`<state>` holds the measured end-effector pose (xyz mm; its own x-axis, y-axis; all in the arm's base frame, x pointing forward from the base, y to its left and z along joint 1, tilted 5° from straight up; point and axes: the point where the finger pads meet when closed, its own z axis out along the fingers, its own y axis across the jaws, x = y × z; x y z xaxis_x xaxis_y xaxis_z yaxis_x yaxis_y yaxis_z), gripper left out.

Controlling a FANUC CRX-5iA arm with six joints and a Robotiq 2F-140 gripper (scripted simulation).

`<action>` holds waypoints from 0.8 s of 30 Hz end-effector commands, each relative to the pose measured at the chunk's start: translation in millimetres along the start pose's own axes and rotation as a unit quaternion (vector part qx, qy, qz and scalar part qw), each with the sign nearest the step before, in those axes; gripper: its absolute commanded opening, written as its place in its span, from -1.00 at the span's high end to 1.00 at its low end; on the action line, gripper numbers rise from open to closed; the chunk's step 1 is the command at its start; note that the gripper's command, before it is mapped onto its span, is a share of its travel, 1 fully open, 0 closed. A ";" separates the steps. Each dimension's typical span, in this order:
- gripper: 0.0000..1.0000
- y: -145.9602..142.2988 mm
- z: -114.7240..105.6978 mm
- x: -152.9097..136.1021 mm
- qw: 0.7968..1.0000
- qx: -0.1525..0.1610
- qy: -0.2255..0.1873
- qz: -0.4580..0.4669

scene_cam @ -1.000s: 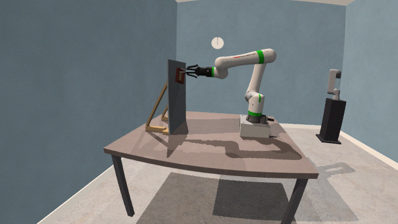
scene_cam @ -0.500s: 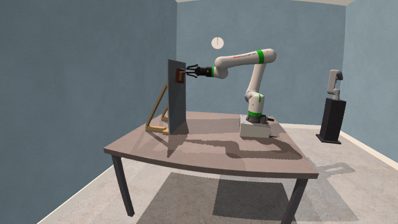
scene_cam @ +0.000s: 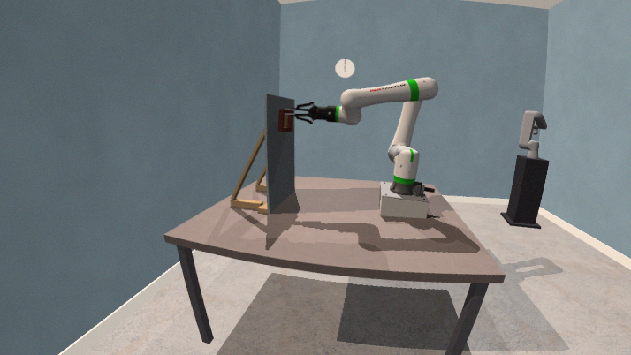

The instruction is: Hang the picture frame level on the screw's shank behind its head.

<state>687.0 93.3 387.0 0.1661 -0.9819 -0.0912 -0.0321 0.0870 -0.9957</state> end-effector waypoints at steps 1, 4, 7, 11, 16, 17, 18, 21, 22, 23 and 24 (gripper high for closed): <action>1.00 -0.4 0.1 -0.8 1.000 0.000 0.000 -0.006; 1.00 -0.4 0.1 -1.2 1.000 0.000 0.000 -0.009; 1.00 -0.4 0.1 -1.5 1.000 0.000 0.000 -0.012; 1.00 -0.4 0.1 -2.0 1.000 0.000 0.000 -0.017; 1.00 -0.4 0.1 -2.5 1.000 0.000 -0.001 -0.020; 1.00 -0.4 0.1 -2.5 1.000 0.000 -0.001 -0.021; 1.00 -0.4 0.1 -2.6 1.000 0.000 -0.001 -0.021; 1.00 -0.4 0.1 -2.6 1.000 0.000 -0.001 -0.022; 1.00 -0.4 0.1 -2.6 1.000 0.000 -0.001 -0.022; 1.00 -0.4 0.1 -2.7 1.000 0.000 -0.001 -0.022; 1.00 -0.4 0.1 -2.7 1.000 0.000 -0.001 -0.022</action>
